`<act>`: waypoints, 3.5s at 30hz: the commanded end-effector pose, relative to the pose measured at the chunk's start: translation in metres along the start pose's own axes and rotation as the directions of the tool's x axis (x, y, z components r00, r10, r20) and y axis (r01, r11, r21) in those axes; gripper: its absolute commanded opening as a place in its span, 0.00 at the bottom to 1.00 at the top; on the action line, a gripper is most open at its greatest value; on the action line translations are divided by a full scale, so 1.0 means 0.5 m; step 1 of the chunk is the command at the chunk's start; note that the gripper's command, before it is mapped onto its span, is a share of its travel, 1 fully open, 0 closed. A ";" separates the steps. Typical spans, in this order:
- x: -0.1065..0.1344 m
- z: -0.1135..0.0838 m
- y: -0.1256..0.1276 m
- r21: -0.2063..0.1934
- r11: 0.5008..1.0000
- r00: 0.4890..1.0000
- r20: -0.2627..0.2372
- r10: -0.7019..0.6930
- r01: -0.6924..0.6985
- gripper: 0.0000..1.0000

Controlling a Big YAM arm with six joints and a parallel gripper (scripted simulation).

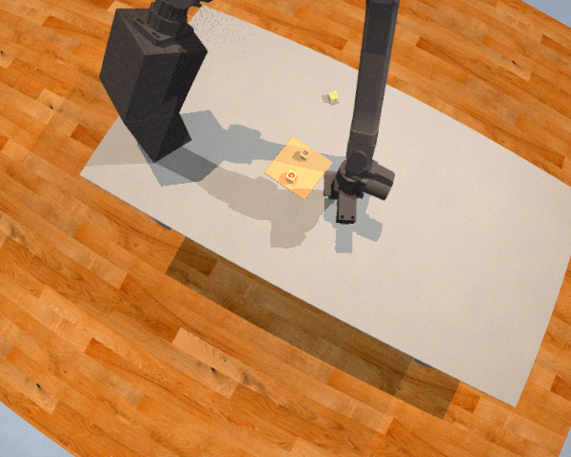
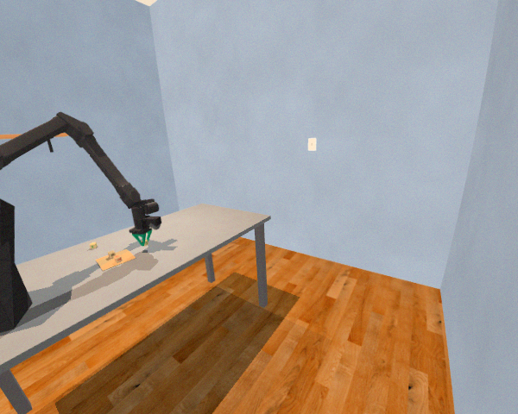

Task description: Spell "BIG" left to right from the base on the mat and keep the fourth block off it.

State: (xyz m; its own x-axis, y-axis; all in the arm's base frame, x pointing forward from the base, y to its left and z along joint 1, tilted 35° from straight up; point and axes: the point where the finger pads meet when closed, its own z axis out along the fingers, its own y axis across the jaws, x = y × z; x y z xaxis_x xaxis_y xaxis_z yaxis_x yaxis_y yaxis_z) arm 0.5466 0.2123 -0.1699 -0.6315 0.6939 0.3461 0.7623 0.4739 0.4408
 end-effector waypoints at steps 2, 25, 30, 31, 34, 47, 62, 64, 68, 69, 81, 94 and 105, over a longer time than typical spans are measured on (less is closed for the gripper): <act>-0.025 -0.121 0.041 -0.049 0.999 1.000 0.029 -0.012 0.013 0.20; -0.012 -0.176 0.040 -0.049 0.998 0.998 0.029 -0.048 0.049 0.20; 0.000 -0.177 0.047 -0.056 0.992 0.993 0.035 -0.112 0.114 0.20; 0.006 -0.175 0.045 -0.051 0.989 0.990 0.033 -0.139 0.141 0.20; 0.020 -0.168 0.038 -0.047 0.966 0.967 0.036 -0.254 0.255 0.20; 0.071 -0.159 -0.033 -0.014 0.704 0.704 0.041 -0.709 0.710 0.20; 0.156 -0.158 -0.160 0.035 0.066 0.066 -0.003 -0.998 0.997 0.20; 0.156 -0.158 -0.160 0.035 0.066 0.066 -0.003 -0.998 0.997 0.20; 0.146 -0.172 -0.186 0.039 -0.179 -0.178 -0.024 -0.984 0.983 0.20; 0.149 -0.172 -0.191 0.041 -0.224 -0.223 -0.026 -0.975 0.974 0.20; 0.160 -0.167 -0.218 0.038 -0.633 -0.632 -0.026 -0.774 0.773 0.20; 0.158 -0.161 -0.220 0.037 -0.884 -0.884 0.001 -0.467 0.466 0.20; 0.177 -0.104 -0.218 0.030 -0.888 -0.889 0.004 -0.458 0.458 0.20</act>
State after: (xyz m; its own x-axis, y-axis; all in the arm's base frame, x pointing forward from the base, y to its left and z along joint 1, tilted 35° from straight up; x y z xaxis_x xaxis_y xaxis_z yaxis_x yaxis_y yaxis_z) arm 0.4006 0.1862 -0.1343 0.2143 -0.8325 -0.5109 -0.9608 -0.0853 -0.2639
